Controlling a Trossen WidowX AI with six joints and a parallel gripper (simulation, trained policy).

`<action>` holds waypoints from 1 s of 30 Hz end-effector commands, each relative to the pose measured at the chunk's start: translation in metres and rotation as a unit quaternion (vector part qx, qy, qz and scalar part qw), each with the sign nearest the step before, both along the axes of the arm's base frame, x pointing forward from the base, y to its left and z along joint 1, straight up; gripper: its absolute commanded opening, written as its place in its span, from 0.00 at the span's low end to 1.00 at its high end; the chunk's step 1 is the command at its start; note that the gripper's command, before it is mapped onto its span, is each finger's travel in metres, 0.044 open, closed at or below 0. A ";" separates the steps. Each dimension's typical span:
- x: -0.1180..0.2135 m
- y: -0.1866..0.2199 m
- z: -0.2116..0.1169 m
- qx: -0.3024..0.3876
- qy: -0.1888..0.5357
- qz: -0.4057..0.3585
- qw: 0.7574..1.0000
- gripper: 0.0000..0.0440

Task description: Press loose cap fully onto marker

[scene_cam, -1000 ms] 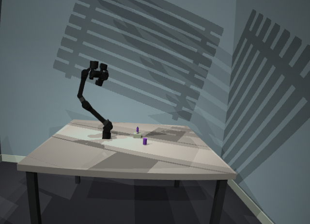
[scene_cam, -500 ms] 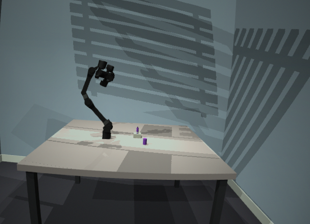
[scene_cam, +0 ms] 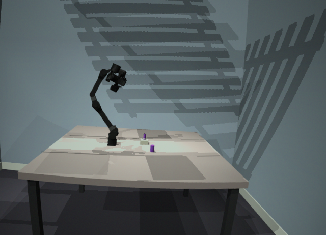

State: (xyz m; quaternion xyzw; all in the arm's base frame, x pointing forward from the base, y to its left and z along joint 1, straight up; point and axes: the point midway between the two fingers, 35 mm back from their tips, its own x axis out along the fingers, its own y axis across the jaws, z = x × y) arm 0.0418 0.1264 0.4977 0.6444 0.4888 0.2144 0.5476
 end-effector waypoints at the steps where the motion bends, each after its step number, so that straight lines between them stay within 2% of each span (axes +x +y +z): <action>1: 0.009 0.002 -0.002 -0.006 0.005 0.002 1.000 0.75; 30: 0.093 0.004 -0.021 -0.052 0.027 0.003 0.998 0.76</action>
